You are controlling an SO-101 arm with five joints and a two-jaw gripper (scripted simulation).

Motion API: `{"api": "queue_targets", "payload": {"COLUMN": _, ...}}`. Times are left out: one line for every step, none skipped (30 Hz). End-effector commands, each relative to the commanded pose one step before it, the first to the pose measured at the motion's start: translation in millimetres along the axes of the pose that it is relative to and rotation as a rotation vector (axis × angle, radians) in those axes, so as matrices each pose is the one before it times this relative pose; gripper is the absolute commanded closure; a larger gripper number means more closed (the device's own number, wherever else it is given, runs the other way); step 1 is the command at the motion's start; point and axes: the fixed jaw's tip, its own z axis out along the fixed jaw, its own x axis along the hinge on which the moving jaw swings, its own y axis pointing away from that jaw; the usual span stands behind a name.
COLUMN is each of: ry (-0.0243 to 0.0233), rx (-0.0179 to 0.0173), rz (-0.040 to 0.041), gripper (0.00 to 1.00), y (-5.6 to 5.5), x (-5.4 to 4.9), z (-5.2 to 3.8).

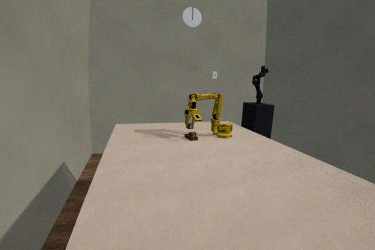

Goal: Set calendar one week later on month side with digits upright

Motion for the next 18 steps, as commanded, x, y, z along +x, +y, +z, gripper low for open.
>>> {"api": "queue_targets", "payload": {"ry": 0.00890, "rx": 0.04196, "rz": 0.00279, "gripper": 1.00, "y": -1.24, "x": 2.06, "z": -6.878}}
{"api": "queue_targets", "payload": {"ry": 0.00000, "rx": 0.00000, "rz": 0.00006, "gripper": 1.00, "y": 0.07, "x": -0.02, "z": -0.003}}
{"api": "queue_targets", "payload": {"ry": 0.00000, "rx": 0.00000, "rz": 0.00003, "gripper": 1.00, "y": 0.04, "x": -0.01, "z": -0.002}}
{"api": "queue_targets", "payload": {"ry": 0.00000, "rx": 0.00000, "rz": 0.00000, "gripper": 1.00, "y": 0.02, "x": -0.01, "z": -0.001}}
{"api": "queue_targets", "payload": {"ry": 0.00000, "rx": 0.00000, "rz": 0.00000, "gripper": 1.00, "y": 0.00, "x": 0.00, "z": 0.000}}
{"api": "queue_targets", "payload": {"ry": 0.00000, "rx": 0.00000, "rz": 0.00000, "gripper": 1.00, "y": 0.00, "x": 0.00, "z": 0.000}}
{"api": "queue_targets", "payload": {"ry": 0.00000, "rx": 0.00000, "rz": 0.00000, "gripper": 1.00, "y": 0.00, "x": 0.00, "z": 0.000}}
{"api": "queue_targets", "payload": {"ry": 0.00000, "rx": 0.00000, "rz": 0.00001, "gripper": 1.00, "y": 0.00, "x": 0.00, "z": 0.016}}
{"api": "queue_targets", "payload": {"ry": 0.00000, "rx": 0.00000, "rz": 0.00003, "gripper": 1.00, "y": 0.00, "x": 0.00, "z": 0.102}}
{"api": "queue_targets", "payload": {"ry": 0.00000, "rx": 0.00000, "rz": 0.00000, "gripper": 1.00, "y": 0.00, "x": 0.00, "z": 0.234}}
{"api": "queue_targets", "payload": {"ry": 0.00000, "rx": 0.00000, "rz": 0.00003, "gripper": 1.00, "y": 0.01, "x": -0.01, "z": 0.384}}
{"api": "queue_targets", "payload": {"ry": 0.00000, "rx": 0.00000, "rz": 0.00003, "gripper": 1.00, "y": 0.02, "x": -0.01, "z": 0.528}}
{"api": "queue_targets", "payload": {"ry": 0.00000, "rx": 0.00000, "rz": 0.00006, "gripper": 1.00, "y": 0.02, "x": -0.01, "z": 0.647}}
{"api": "queue_targets", "payload": {"ry": 0.00000, "rx": 0.00000, "rz": 0.00006, "gripper": 1.00, "y": 0.03, "x": -0.02, "z": 0.719}}
{"api": "queue_targets", "payload": {"ry": -0.00003, "rx": 0.00000, "rz": 0.00003, "gripper": 1.00, "y": 0.03, "x": -0.02, "z": 0.749}}
{"api": "queue_targets", "payload": {"ry": 0.00000, "rx": 0.00000, "rz": 0.00006, "gripper": 1.00, "y": 0.04, "x": -0.02, "z": 0.725}}
{"api": "queue_targets", "payload": {"ry": 0.00000, "rx": 0.00000, "rz": 0.00006, "gripper": 1.00, "y": 0.04, "x": -0.02, "z": 0.641}}
{"api": "queue_targets", "payload": {"ry": 0.00000, "rx": 0.00000, "rz": 0.00003, "gripper": 1.00, "y": 0.03, "x": -0.02, "z": 0.533}}
